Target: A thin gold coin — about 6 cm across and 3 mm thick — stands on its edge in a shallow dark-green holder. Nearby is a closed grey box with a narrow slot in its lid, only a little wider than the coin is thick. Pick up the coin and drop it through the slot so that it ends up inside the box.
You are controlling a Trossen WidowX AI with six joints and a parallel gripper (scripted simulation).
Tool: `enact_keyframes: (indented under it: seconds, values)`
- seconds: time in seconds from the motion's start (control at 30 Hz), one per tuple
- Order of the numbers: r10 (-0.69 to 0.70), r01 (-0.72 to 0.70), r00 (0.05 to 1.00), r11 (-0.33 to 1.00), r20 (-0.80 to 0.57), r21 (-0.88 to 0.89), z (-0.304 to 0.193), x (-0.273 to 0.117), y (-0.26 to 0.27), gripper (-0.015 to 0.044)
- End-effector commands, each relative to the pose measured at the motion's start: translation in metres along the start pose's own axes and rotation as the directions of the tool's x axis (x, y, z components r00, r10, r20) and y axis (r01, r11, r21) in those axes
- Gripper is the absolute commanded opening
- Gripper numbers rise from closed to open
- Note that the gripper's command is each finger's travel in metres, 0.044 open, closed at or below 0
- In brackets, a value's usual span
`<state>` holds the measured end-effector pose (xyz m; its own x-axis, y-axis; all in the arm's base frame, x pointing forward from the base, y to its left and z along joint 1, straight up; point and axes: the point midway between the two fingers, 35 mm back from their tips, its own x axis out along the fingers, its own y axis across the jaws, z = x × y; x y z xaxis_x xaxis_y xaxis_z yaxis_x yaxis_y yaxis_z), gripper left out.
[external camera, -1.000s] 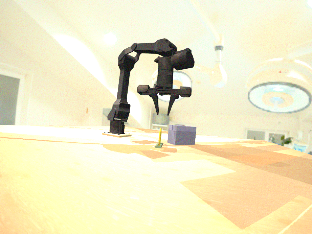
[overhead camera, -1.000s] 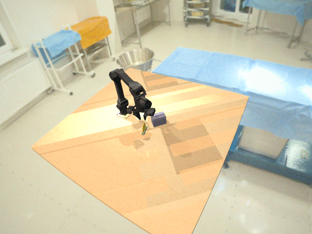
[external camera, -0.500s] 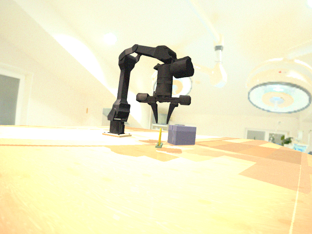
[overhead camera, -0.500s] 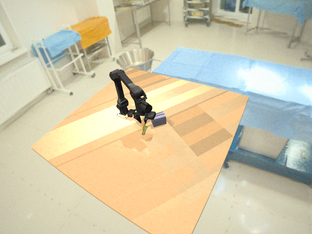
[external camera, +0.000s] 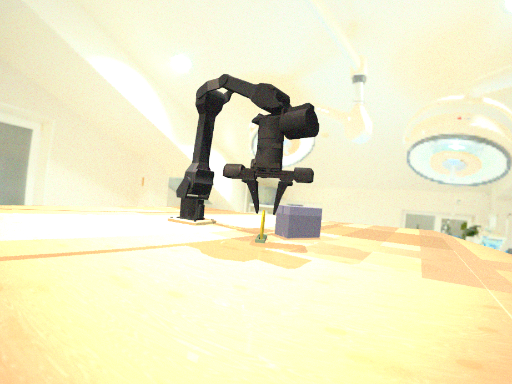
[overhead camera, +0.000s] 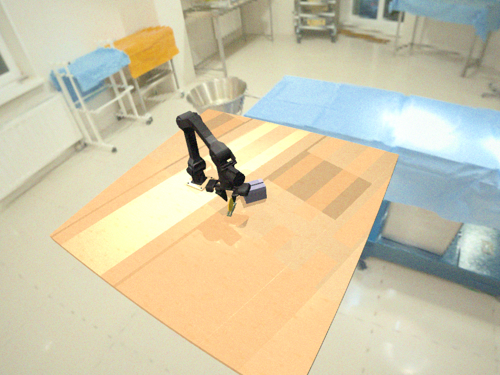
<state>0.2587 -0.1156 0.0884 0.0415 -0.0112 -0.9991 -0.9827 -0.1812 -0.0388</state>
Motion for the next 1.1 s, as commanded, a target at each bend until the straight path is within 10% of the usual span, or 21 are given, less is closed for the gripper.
enact_keyframes:
  seconds: [0.0, 0.83, 1.07]
  values:
    - [0.013, -0.013, 1.0, 1.0, 0.004, -0.004, 0.0, 0.009, 0.002, 0.0161]
    - [0.014, -0.014, 1.0, 1.0, 0.004, -0.005, 0.002, 0.046, 0.004, 0.0161]
    - [0.014, -0.014, 1.0, 1.0, 0.004, -0.005, 0.002, 0.046, 0.004, 0.0016]
